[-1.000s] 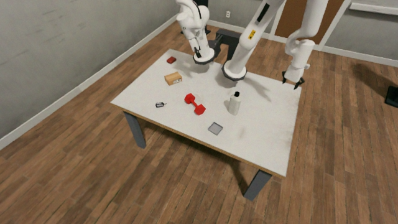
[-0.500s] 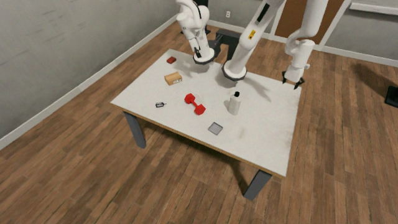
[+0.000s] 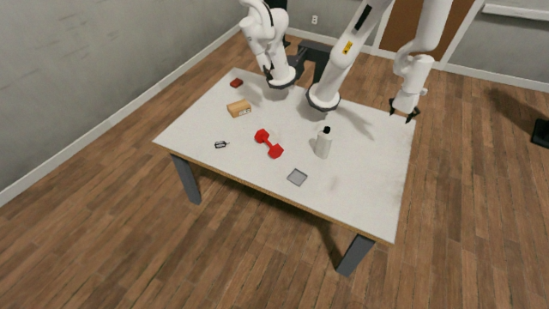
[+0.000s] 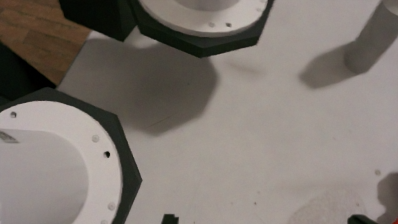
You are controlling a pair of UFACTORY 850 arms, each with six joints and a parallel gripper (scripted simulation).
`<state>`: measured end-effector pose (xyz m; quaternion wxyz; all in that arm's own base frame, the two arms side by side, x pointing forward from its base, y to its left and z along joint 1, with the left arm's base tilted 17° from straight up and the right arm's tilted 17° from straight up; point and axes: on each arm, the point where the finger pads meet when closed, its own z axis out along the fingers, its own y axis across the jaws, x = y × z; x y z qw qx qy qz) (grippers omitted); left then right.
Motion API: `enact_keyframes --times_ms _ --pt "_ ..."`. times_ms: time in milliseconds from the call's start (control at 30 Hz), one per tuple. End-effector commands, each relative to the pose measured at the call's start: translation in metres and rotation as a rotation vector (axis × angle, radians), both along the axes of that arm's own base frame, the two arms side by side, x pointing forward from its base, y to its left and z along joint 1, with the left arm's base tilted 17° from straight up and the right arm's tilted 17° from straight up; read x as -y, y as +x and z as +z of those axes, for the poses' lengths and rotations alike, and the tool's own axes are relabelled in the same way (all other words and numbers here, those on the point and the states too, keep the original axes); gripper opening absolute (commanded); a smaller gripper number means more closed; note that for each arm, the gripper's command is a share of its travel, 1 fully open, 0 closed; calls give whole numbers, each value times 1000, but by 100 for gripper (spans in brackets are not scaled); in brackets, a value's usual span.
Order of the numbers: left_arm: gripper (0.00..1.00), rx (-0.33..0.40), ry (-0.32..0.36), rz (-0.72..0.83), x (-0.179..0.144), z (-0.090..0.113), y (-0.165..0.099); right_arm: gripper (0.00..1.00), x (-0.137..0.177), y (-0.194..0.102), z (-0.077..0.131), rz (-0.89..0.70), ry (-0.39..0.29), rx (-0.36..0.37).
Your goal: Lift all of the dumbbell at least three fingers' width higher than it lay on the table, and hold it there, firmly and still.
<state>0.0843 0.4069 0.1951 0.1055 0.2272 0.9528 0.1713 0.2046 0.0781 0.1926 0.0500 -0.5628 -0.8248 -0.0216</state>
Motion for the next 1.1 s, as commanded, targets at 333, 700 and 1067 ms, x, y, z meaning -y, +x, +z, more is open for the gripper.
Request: enact_keyframes --times_ms 333,700,1067 --pt "100 0 1 0 -1 1 0 100 69 60 52 -584 -7 15" --pt "100 0 1 0 -1 1 0 100 147 83 98 -1068 -11 27" --pt "100 0 1 0 -1 1 0 100 248 73 155 -1634 -14 44"
